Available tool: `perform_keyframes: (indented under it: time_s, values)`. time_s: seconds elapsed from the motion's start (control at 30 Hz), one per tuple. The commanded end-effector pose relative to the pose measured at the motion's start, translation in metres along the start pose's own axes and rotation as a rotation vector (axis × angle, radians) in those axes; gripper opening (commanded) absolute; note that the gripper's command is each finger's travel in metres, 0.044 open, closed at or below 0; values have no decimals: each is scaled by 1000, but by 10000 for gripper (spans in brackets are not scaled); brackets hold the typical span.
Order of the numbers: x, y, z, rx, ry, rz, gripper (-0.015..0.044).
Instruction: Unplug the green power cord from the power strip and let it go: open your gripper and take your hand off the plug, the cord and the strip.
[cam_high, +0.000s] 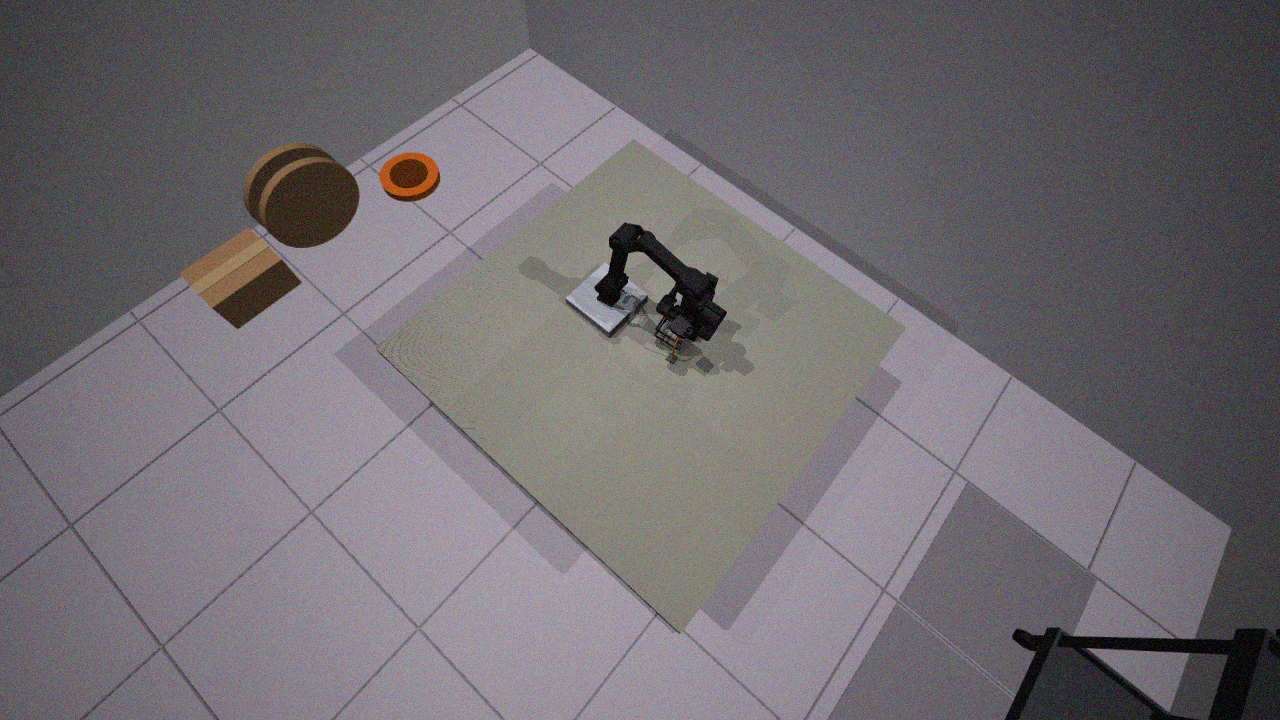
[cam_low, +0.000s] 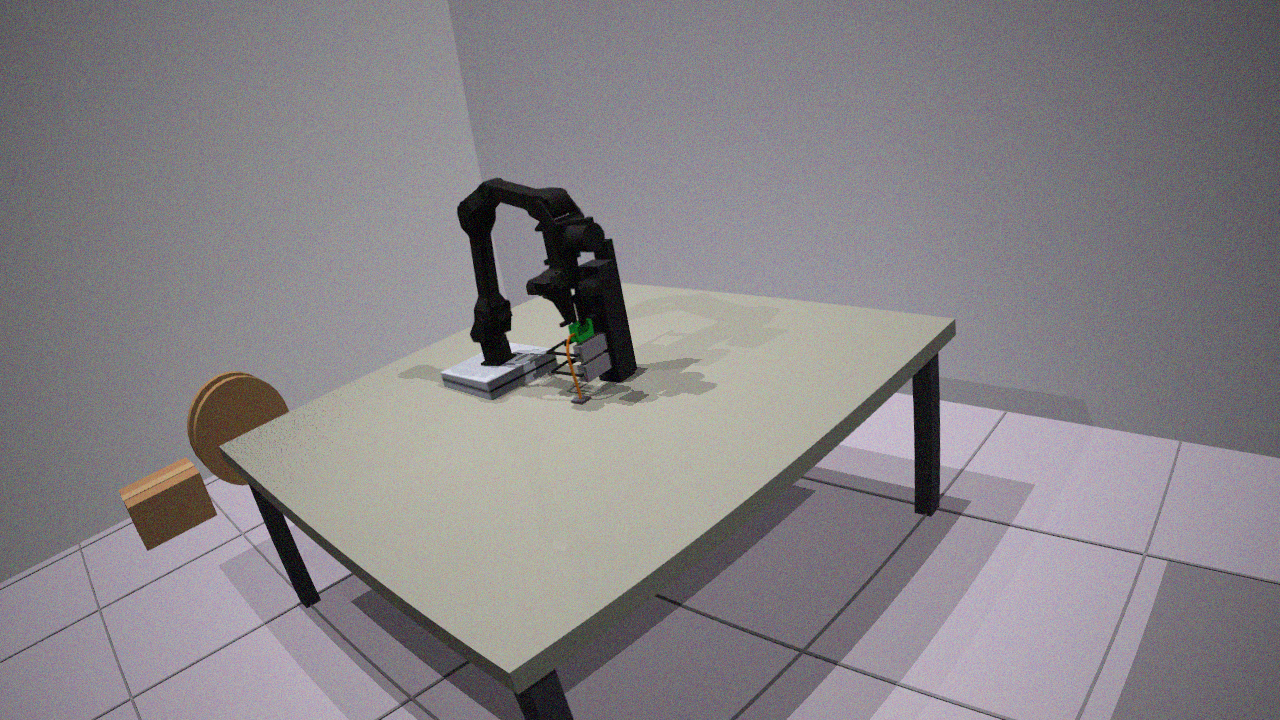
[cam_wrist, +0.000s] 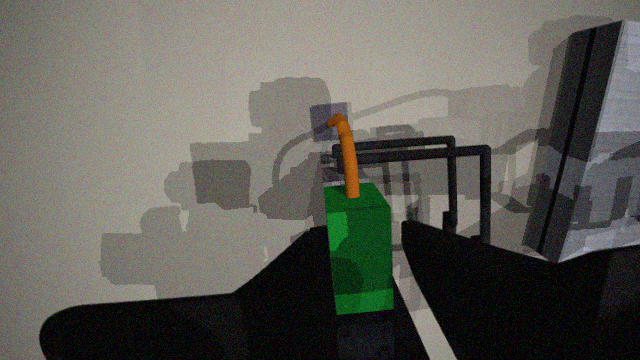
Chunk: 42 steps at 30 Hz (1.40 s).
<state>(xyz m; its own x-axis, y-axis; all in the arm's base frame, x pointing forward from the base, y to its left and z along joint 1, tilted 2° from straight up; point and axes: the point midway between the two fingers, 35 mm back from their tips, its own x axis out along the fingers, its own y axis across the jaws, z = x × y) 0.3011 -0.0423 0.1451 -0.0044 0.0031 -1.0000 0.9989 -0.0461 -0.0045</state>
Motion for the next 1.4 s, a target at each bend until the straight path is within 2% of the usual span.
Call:
perform_keyframes:
  time_s: [0.0, 0.33, 0.47, 0.73, 1.37]
  values:
    - [2, 0, -2, 6, -1, -1, 160]
    - [12, 0, -2, 6, -1, -1, 160]
    - [10, 0, -1, -1, 0, -1, 55]
    - [10, 0, -1, -1, 0, -1, 2]
    - [9, 1, 25, 2, -3, 0, 0]
